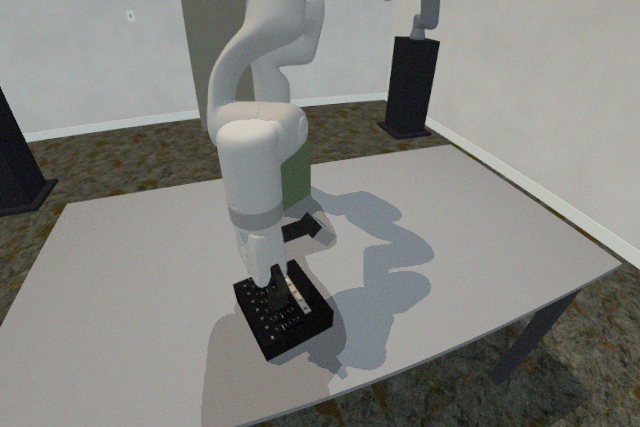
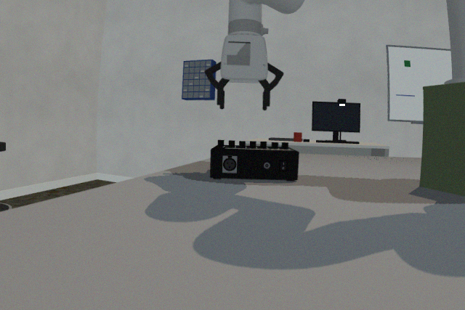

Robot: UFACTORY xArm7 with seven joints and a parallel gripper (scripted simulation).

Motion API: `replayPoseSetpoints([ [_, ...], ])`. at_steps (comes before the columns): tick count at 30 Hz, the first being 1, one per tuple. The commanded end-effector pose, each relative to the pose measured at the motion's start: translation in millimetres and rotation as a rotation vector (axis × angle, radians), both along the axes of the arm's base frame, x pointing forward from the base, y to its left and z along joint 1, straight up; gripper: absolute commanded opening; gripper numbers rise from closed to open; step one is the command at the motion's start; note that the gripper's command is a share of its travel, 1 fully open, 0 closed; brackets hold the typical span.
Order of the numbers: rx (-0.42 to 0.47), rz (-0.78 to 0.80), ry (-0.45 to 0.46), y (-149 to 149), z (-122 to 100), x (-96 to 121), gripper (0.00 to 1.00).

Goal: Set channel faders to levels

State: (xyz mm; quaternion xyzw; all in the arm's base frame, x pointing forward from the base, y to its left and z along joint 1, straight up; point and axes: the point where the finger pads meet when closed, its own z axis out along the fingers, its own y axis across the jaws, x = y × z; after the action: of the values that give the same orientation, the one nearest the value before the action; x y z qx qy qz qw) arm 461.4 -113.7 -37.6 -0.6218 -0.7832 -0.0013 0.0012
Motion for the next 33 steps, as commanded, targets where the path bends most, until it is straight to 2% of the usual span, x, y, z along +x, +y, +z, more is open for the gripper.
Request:
replayPoseSetpoints([
  [1,-0.001,0.000,-0.004,-0.4,20.0,1.5,1.00],
  [4,-0.001,0.000,-0.004,-0.5,34.2,1.4,1.00],
  [6,-0.001,0.000,-0.004,-0.5,34.2,1.4,1.00],
  [13,-0.001,0.000,-0.004,-0.5,54.2,1.3,1.00],
  [33,-0.001,0.000,-0.004,-0.5,55.8,1.3,1.00],
])
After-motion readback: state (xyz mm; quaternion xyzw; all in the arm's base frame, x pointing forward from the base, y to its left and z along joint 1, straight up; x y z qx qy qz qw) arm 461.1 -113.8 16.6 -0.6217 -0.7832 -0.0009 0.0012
